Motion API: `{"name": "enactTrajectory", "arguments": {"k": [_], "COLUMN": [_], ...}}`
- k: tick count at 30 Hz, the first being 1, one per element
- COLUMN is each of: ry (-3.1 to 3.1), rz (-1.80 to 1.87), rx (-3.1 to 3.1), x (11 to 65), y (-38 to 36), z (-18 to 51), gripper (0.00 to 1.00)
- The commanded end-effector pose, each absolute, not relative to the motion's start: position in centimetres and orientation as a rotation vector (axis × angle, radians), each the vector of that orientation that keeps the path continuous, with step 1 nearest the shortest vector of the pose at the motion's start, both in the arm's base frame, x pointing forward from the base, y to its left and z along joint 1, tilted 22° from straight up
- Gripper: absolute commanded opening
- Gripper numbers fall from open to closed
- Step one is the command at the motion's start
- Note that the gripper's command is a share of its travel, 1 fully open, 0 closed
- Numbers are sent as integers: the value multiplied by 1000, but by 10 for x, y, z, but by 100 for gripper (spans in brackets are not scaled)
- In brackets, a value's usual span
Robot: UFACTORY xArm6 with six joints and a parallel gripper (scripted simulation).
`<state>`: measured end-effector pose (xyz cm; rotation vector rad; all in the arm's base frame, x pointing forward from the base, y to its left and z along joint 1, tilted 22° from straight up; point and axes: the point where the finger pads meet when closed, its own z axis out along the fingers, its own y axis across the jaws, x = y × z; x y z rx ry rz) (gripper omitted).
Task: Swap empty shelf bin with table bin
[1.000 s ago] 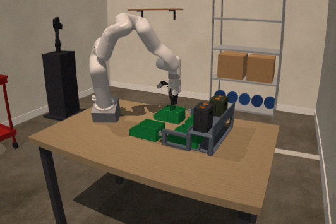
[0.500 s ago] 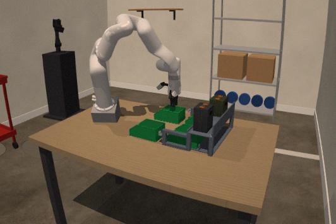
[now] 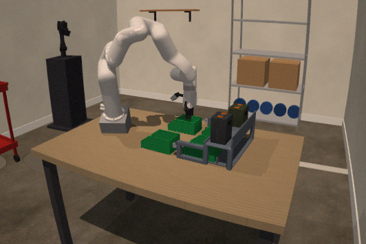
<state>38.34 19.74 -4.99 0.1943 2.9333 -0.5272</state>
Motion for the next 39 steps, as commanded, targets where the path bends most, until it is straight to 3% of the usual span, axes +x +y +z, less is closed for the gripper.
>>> {"name": "enactTrajectory", "arguments": {"k": [1, 31, 32, 39], "ry": [2931, 2931, 2931, 2931], "rz": [-523, -523, -523, -523], "rx": [194, 194, 194, 194], "x": [386, 387, 387, 387], "y": [197, 194, 194, 194], "z": [-54, -62, -62, -62], "gripper": [26, 26, 0, 0]}}
